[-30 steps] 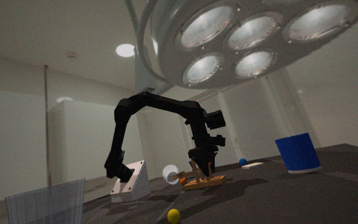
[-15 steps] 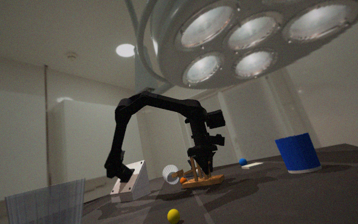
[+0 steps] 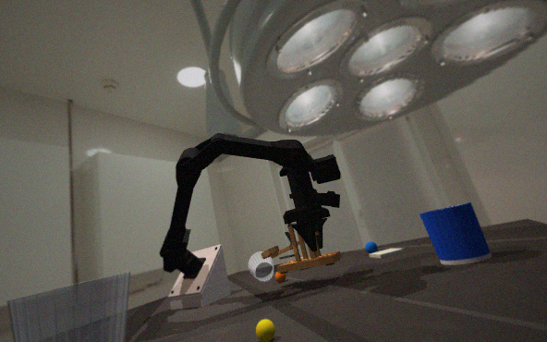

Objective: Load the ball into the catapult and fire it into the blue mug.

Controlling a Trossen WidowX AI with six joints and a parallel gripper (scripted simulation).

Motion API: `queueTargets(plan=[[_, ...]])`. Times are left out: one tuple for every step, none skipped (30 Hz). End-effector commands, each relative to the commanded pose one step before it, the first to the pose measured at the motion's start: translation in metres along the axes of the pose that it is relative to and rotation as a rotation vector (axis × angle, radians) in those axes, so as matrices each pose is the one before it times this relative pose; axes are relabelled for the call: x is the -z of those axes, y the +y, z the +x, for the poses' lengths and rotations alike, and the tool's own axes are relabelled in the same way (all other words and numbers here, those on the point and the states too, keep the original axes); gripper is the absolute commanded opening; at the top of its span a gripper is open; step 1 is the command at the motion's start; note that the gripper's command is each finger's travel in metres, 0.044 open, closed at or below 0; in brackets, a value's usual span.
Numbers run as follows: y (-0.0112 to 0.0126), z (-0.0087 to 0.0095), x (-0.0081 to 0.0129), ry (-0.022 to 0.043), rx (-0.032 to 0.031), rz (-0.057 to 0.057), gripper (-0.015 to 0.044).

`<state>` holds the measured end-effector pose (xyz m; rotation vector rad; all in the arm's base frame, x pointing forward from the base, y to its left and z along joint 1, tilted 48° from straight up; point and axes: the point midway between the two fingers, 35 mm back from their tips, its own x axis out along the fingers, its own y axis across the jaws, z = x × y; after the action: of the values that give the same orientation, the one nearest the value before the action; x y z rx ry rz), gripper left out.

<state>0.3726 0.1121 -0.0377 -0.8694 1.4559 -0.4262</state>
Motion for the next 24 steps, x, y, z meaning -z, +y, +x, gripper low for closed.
queueTargets(plan=[[0.00168,0.00444,-0.00021,-0.00355,-0.00073,-0.0082,0.0000],[0.00001,0.00166,-0.00005,0.00000,0.00005,-0.0001,0.0000],[0.00001,0.00165,-0.00004,0.00000,0.00005,-0.0001,0.0000],[0.00000,0.00165,-0.00003,0.00001,0.00006,-0.0001,0.0000],[0.00000,0.00165,-0.00002,0.00001,0.00007,-0.0001,0.0000],[0.00000,0.00165,-0.00002,0.00002,0.00008,-0.0001,0.0000],[0.00000,0.00165,-0.00001,0.00002,0.00008,-0.0001,0.0000],[-0.00001,0.00165,0.00000,0.00002,0.00009,-0.0001,0.0000],[-0.00001,0.00165,0.00001,0.00003,0.00010,-0.0001,0.0000],[-0.00001,0.00164,0.00002,0.00003,0.00011,-0.0001,0.0000],[-0.00001,0.00164,0.00003,0.00003,0.00011,-0.0001,0.0000],[-0.00002,0.00164,0.00004,0.00004,0.00012,-0.0001,0.0000],[-0.00002,0.00164,0.00004,0.00004,0.00013,-0.0001,0.0000],[-0.00002,0.00164,0.00005,0.00004,0.00014,-0.0001,0.0000],[-0.00002,0.00164,0.00006,0.00005,0.00014,-0.0001,0.0000],[-0.00002,0.00163,0.00007,0.00005,0.00015,-0.0001,0.0000],[-0.00003,0.00163,0.00008,0.00006,0.00016,-0.0001,0.0000],[-0.00003,0.00163,0.00009,0.00006,0.00016,-0.0001,0.0000],[-0.00003,0.00163,0.00010,0.00007,0.00017,-0.0001,0.0000],[-0.00003,0.00162,0.00010,0.00007,0.00018,-0.0001,0.0000],[-0.00003,0.00162,0.00011,0.00007,0.00019,-0.0001,0.0000],[-0.00004,0.00162,0.00012,0.00008,0.00019,-0.0001,0.0000],[-0.00004,0.00162,0.00013,0.00008,0.00020,-0.0001,0.0000],[-0.00099,-0.00382,-0.00004,0.00523,-0.00313,0.0082,0.0000]])
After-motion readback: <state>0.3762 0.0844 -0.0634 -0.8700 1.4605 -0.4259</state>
